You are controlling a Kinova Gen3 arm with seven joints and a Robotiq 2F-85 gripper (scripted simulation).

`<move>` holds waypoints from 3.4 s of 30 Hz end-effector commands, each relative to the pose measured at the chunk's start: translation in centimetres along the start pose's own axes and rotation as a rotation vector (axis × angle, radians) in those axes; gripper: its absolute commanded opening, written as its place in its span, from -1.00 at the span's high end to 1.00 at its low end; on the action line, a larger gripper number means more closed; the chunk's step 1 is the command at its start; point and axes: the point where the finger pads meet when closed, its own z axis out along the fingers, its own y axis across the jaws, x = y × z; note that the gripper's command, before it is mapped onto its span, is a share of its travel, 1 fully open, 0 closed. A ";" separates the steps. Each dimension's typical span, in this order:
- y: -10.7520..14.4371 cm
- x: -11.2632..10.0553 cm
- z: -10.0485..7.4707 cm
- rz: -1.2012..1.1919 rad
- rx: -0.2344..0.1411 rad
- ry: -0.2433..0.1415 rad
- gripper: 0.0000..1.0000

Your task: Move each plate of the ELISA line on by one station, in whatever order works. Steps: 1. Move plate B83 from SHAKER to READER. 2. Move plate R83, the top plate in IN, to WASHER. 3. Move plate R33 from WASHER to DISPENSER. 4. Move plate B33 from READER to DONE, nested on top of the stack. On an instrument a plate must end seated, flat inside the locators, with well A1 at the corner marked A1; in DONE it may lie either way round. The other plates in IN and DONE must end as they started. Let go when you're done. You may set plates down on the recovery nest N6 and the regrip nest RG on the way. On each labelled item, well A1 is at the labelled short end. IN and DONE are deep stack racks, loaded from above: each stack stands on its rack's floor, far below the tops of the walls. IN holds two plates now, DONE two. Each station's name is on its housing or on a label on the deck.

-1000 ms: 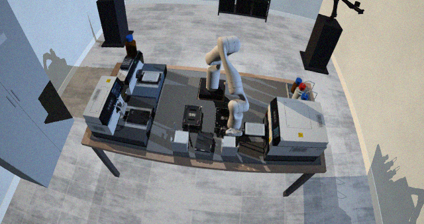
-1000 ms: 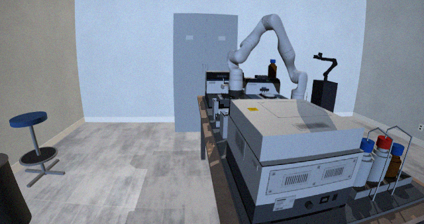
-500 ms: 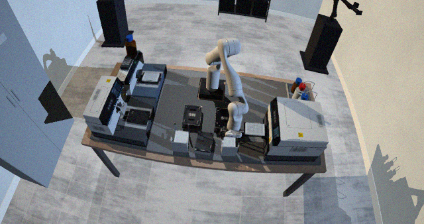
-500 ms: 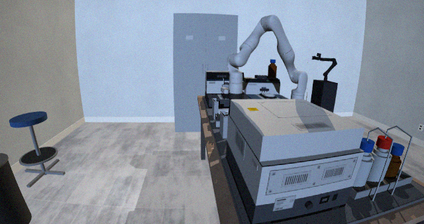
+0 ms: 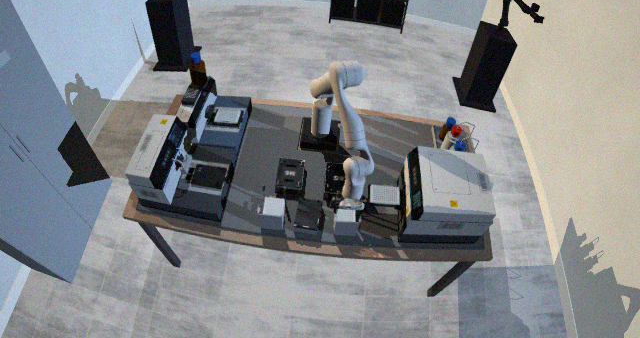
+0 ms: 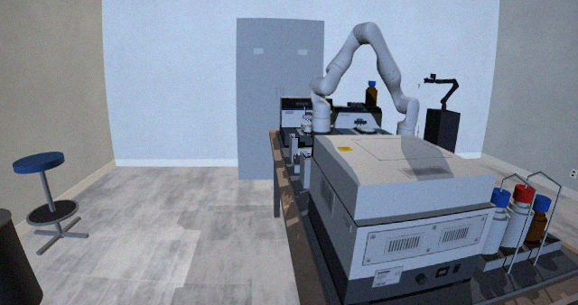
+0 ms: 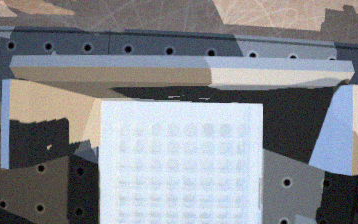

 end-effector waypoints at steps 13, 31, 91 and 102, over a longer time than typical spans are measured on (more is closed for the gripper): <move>0.0 0.1 1.6 0.000 0.001 0.002 -1.00; 0.0 0.1 1.7 0.000 0.001 0.002 -1.00; 0.0 0.1 4.3 0.000 0.001 0.002 -1.00; 0.0 0.1 4.6 0.000 0.001 0.002 -1.00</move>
